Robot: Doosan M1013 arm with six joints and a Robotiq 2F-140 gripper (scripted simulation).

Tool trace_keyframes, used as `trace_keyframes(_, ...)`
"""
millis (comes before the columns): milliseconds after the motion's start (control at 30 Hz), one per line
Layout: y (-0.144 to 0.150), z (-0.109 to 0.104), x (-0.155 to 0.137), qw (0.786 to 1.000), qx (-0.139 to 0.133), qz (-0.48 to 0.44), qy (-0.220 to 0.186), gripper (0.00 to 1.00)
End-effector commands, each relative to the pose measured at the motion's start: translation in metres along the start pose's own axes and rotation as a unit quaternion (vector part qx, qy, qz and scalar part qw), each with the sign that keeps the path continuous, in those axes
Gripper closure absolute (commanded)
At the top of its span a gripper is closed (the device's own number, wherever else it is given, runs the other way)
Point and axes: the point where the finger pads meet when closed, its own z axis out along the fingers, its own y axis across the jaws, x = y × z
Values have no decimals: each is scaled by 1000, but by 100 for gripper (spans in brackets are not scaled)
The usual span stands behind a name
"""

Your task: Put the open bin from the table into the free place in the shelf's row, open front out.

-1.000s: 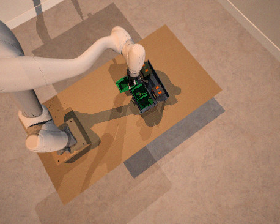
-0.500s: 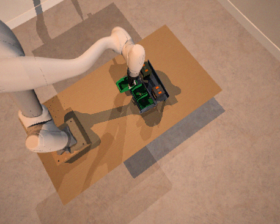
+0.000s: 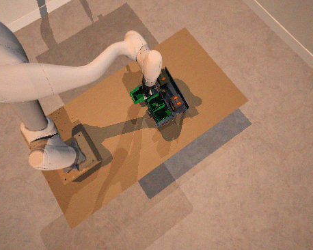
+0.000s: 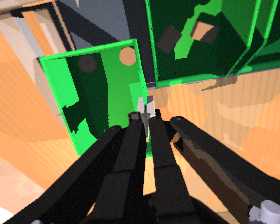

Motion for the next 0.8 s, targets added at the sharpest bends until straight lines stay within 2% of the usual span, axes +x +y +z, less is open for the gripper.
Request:
trace_keyframes(0, 0, 1, 0, 1000, 0, 0, 0, 100)
trace_keyframes(767, 0, 7, 2, 1000, 0, 0, 0, 100)
